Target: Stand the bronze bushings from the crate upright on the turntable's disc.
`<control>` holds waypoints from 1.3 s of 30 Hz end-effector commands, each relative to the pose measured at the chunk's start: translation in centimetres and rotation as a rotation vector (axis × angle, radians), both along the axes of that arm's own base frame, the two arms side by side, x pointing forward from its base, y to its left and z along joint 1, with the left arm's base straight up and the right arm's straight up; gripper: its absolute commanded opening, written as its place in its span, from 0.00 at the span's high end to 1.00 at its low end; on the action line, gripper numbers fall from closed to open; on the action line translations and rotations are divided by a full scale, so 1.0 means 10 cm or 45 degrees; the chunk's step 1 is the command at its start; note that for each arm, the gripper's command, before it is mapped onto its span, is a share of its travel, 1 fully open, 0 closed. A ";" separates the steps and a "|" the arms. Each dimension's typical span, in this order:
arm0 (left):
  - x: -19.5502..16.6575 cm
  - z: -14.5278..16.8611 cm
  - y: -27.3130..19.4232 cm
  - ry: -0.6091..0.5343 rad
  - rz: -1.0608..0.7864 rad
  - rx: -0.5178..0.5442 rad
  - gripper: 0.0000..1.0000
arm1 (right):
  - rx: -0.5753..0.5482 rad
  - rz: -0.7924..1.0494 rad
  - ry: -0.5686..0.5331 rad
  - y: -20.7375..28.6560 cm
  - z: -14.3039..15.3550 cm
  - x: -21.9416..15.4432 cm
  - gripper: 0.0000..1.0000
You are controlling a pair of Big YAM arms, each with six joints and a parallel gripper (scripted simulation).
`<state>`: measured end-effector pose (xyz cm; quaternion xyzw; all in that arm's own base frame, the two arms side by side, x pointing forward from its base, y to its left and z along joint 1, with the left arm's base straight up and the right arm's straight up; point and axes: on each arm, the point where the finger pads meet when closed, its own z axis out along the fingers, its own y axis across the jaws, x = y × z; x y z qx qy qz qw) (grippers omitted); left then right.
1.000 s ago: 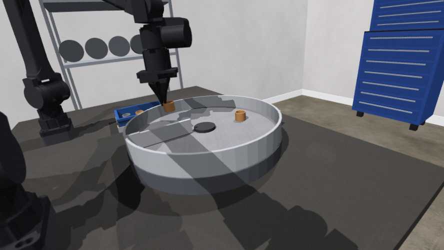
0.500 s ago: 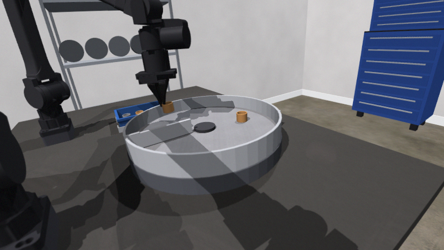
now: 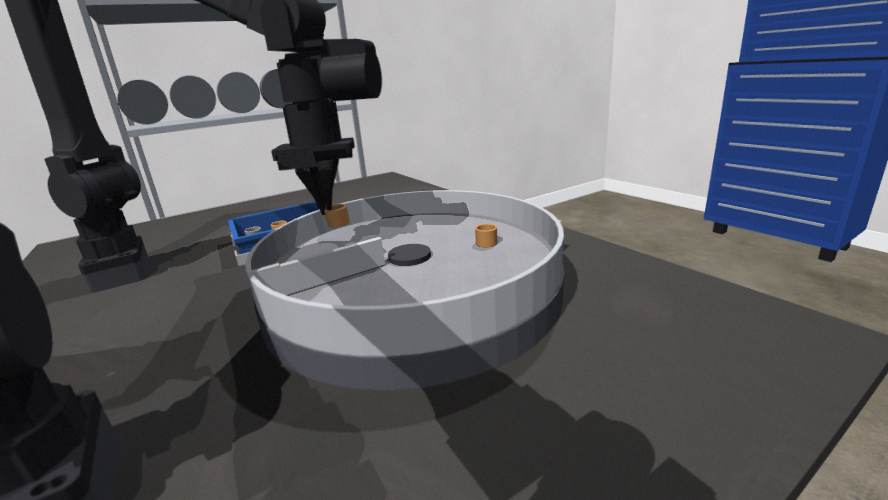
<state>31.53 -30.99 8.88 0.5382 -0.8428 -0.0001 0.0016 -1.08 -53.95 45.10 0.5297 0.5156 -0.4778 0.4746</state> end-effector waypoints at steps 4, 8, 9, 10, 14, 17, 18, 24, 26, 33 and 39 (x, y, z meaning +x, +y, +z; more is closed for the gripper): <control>0.00 -0.14 -0.03 -0.002 0.002 0.008 1.00 | -0.118 -0.007 0.015 -0.05 0.50 -0.02 0.00; 0.00 -0.21 -0.03 -0.002 0.002 0.008 1.00 | -0.118 -0.007 0.015 -0.05 0.50 -0.02 0.00; 0.00 -0.23 -0.03 -0.002 0.002 0.008 1.00 | -0.118 -0.007 0.015 -0.05 0.50 -0.02 0.00; 0.00 -0.25 -0.03 -0.002 0.002 0.008 1.00 | -0.118 -0.007 0.015 -0.05 0.50 -0.02 0.00; 0.07 -0.16 -0.09 -0.032 0.002 -0.022 1.00 | -0.118 -0.007 0.015 -0.05 0.50 -0.02 0.00; 0.00 -0.33 -0.03 -0.002 0.002 0.008 1.00 | -0.118 -0.007 0.015 -0.05 0.50 -0.02 0.00; 0.00 -0.35 -0.03 -0.002 0.002 0.008 1.00 | -0.118 -0.007 0.015 -0.05 0.50 -0.02 0.00; 0.03 -0.37 -0.06 -0.011 0.002 -0.001 1.00 | -0.118 -0.007 0.015 -0.05 0.50 -0.02 0.00; 0.02 -0.30 -0.05 -0.023 0.002 -0.013 1.00 | -0.118 -0.007 0.015 -0.05 0.50 -0.02 0.00; 0.02 -0.30 -0.05 -0.022 0.002 -0.012 1.00 | -0.118 -0.007 0.015 -0.05 0.50 -0.02 0.00; 0.00 -0.32 -0.03 -0.019 0.002 -0.009 1.00 | -0.118 -0.007 0.015 -0.05 0.50 -0.02 0.00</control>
